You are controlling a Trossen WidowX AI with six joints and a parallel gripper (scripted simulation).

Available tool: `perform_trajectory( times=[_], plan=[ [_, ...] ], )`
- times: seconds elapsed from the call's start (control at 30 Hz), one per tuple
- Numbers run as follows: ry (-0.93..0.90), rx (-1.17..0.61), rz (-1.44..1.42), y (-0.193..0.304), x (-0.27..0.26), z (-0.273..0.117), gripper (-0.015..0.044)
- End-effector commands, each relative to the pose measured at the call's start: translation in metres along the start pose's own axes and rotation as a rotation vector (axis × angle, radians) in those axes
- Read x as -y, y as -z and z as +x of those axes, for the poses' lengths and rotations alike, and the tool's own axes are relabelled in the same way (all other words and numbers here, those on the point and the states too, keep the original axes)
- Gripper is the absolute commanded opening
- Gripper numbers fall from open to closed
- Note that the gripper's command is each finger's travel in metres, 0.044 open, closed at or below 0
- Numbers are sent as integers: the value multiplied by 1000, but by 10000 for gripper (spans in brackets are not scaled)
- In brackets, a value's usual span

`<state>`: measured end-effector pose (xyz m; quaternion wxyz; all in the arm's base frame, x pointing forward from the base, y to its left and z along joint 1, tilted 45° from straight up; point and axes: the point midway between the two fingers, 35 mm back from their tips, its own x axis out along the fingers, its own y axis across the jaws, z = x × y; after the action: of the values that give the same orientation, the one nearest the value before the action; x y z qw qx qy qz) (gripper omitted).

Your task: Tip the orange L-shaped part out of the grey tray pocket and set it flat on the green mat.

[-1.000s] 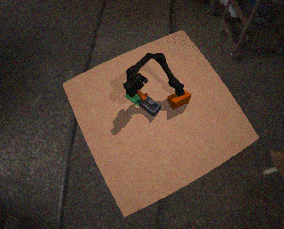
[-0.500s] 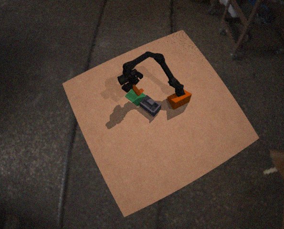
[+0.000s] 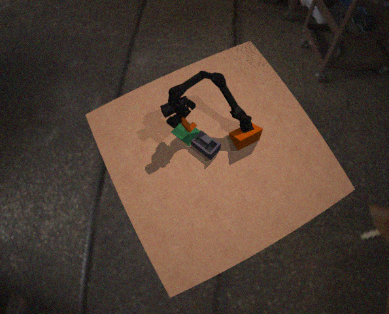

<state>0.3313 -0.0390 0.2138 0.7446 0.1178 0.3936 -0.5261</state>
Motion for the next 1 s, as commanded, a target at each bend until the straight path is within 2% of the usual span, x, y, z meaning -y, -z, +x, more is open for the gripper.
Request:
perform_trajectory(
  times=[0.0, 0.97],
  plan=[
    [2, 4, -2, -1, 1, 8, 0],
    [2, 6, -1, -1, 1, 54, 0]
  ],
)
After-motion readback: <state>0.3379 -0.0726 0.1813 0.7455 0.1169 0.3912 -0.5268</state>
